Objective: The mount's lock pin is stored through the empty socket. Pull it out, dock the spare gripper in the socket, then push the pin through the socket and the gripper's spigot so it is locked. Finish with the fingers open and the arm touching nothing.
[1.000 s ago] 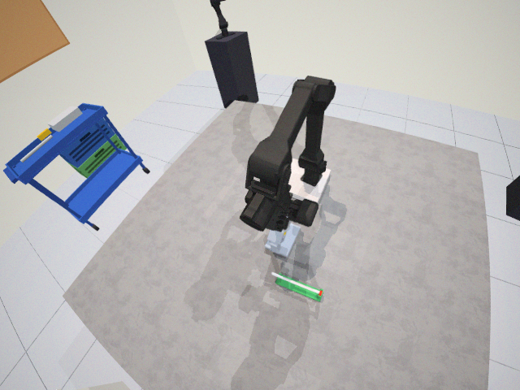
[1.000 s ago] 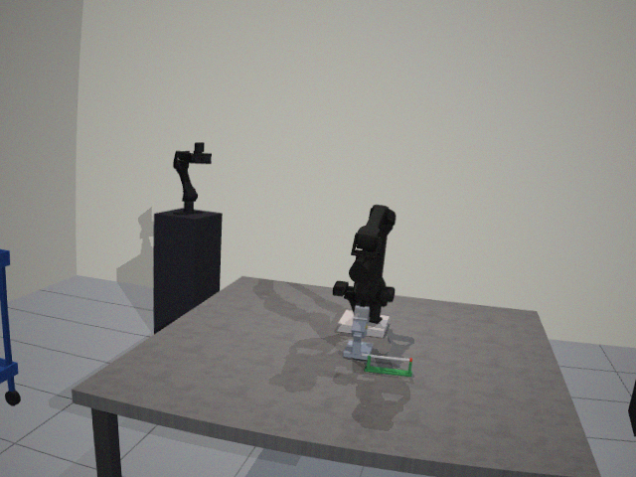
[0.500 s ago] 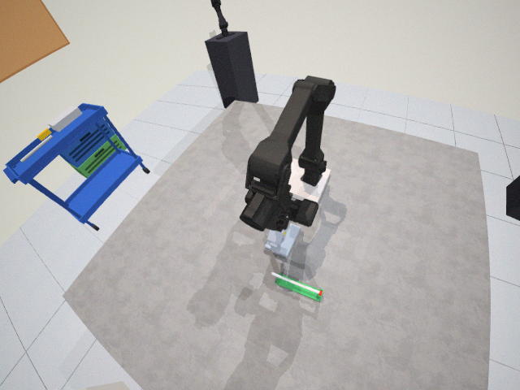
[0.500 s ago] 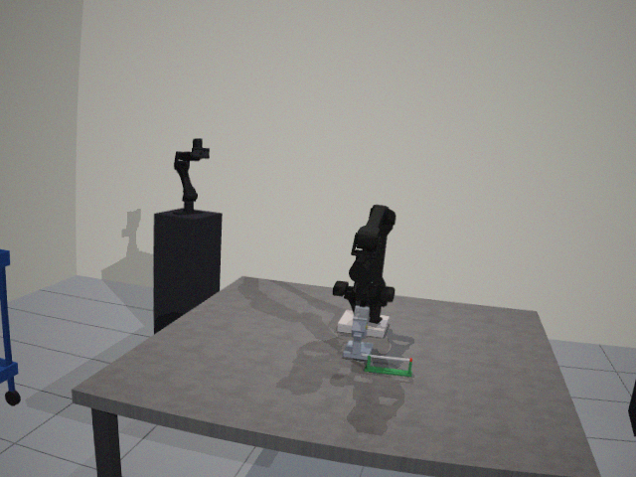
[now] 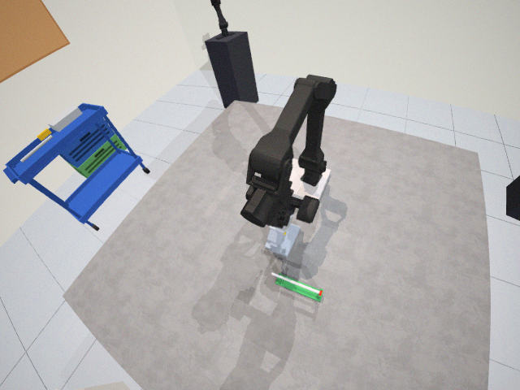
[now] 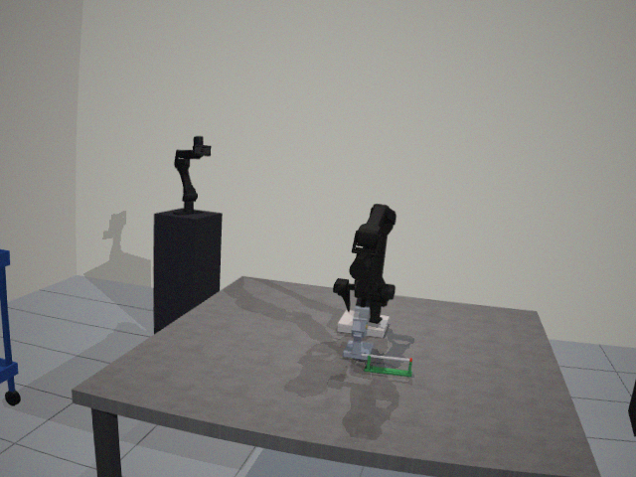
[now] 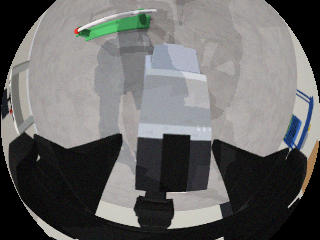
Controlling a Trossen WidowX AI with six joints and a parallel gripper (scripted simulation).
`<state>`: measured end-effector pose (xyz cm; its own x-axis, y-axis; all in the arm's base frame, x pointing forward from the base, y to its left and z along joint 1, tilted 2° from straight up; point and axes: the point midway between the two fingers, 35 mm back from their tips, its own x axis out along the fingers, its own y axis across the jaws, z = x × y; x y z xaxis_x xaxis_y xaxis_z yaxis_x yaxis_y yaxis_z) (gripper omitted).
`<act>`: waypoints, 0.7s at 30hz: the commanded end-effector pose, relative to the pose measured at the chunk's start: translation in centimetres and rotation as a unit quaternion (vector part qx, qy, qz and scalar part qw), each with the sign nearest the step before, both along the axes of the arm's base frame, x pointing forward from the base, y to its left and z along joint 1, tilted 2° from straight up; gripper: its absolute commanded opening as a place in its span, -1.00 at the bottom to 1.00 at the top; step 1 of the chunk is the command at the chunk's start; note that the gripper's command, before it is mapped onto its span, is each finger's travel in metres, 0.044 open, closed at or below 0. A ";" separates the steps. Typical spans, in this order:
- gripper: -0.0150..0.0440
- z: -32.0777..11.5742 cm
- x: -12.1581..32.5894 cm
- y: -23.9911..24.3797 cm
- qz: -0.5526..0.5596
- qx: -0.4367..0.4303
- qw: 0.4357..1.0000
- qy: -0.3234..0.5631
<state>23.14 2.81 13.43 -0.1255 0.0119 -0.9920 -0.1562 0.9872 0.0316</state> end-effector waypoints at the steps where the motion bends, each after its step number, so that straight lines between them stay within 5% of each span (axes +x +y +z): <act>1: 1.00 0.6 -0.7 -0.1 0.000 0.000 1.000 0.000; 21: 1.00 3.4 -4.1 -0.8 -0.006 0.000 1.000 0.000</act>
<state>19.61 2.17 16.36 -0.1253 0.0135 -0.9920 -0.1430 0.9892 0.0315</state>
